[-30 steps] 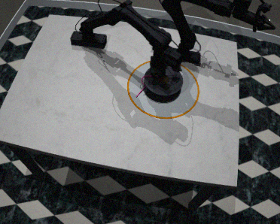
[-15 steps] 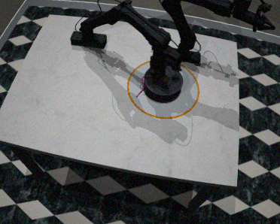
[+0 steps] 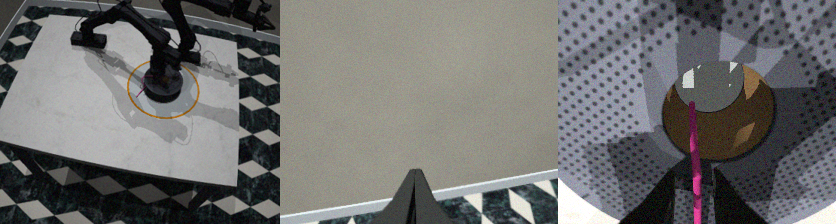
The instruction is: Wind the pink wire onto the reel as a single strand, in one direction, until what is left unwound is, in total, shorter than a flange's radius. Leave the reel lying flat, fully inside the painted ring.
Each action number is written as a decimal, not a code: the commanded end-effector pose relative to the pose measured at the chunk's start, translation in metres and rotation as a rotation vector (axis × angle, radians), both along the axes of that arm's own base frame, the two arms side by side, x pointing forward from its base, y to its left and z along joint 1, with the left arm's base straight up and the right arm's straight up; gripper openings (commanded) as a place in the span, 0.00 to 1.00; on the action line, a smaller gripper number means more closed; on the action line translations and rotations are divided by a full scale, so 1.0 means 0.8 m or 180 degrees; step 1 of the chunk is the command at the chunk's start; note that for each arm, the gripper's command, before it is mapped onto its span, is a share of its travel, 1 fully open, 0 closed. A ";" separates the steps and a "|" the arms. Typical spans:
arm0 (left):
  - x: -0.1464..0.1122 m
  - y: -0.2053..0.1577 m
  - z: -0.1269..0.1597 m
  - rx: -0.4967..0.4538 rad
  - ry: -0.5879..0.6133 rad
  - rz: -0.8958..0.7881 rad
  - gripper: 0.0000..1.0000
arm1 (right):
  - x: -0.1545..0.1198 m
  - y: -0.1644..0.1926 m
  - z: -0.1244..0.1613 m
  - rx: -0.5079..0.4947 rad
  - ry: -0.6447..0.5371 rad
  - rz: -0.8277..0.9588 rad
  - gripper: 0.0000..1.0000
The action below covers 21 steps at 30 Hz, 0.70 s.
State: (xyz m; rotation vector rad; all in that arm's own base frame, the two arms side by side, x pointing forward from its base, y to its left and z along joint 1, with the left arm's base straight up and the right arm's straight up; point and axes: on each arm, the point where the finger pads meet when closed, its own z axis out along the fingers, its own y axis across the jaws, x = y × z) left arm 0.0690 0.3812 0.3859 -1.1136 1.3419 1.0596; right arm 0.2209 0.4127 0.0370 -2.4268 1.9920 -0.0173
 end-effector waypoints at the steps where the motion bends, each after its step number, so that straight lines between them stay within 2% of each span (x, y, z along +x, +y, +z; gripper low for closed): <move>1: -0.003 -0.007 0.027 0.0186 -0.0064 -0.0004 0.00 | -0.009 0.002 -0.001 0.0018 0.0031 0.0006 0.22; 21: -0.003 -0.007 0.027 0.0186 -0.0064 -0.0004 0.00 | -0.009 0.002 -0.001 0.0018 0.0031 0.0006 0.00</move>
